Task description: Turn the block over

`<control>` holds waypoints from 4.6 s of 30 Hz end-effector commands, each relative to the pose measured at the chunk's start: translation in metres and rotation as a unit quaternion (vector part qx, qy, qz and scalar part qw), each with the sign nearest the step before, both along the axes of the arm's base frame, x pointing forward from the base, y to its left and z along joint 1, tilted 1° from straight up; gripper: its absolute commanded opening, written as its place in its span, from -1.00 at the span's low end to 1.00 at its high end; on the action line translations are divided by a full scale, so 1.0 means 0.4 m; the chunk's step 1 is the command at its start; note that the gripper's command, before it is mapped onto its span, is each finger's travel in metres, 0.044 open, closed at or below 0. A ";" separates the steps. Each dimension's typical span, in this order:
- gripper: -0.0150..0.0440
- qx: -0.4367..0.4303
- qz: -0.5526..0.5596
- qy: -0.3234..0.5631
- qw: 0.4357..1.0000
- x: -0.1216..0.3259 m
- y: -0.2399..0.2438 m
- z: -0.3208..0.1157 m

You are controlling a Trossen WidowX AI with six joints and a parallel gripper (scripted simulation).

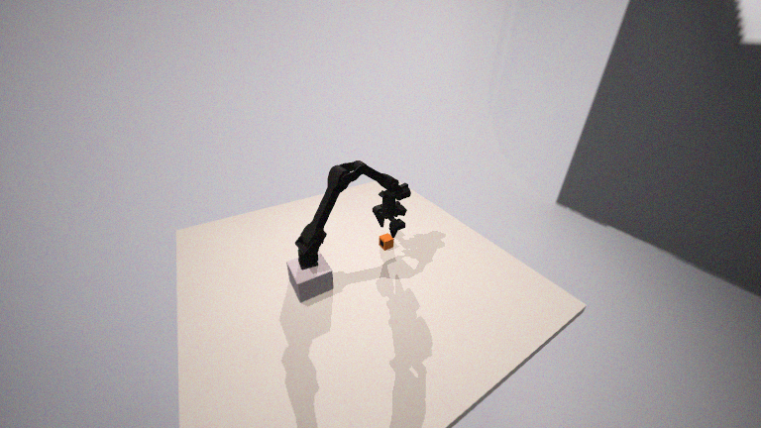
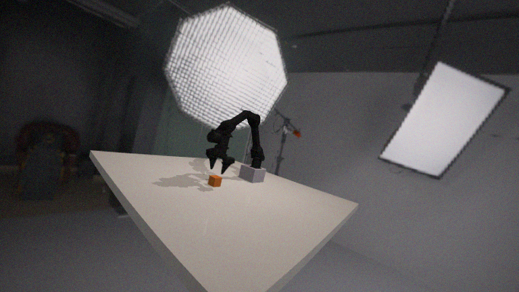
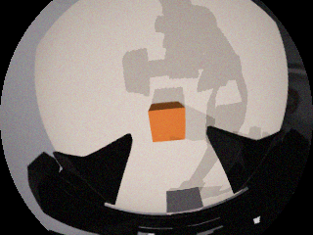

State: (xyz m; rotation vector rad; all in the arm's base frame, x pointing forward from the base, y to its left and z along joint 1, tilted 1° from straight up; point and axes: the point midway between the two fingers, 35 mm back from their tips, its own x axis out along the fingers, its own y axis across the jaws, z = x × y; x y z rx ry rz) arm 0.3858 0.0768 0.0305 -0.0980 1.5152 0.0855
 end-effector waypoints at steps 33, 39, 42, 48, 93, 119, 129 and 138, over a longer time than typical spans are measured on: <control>0.73 0.001 0.002 0.006 1.000 -0.002 -0.001 -0.125; 0.27 0.001 0.002 0.006 1.000 -0.002 -0.001 -0.125; 0.20 0.001 0.002 0.006 1.000 -0.002 -0.001 -0.125; 0.06 0.001 0.002 0.006 1.000 -0.002 -0.001 -0.125; -0.49 0.021 0.005 -0.166 0.986 0.000 0.002 -0.077; -0.49 0.039 0.007 -0.316 0.948 0.010 0.004 -0.121; -0.49 0.047 0.008 -0.384 0.922 0.014 0.005 -0.152; -0.49 0.054 0.007 -0.444 0.894 -0.001 0.002 -0.159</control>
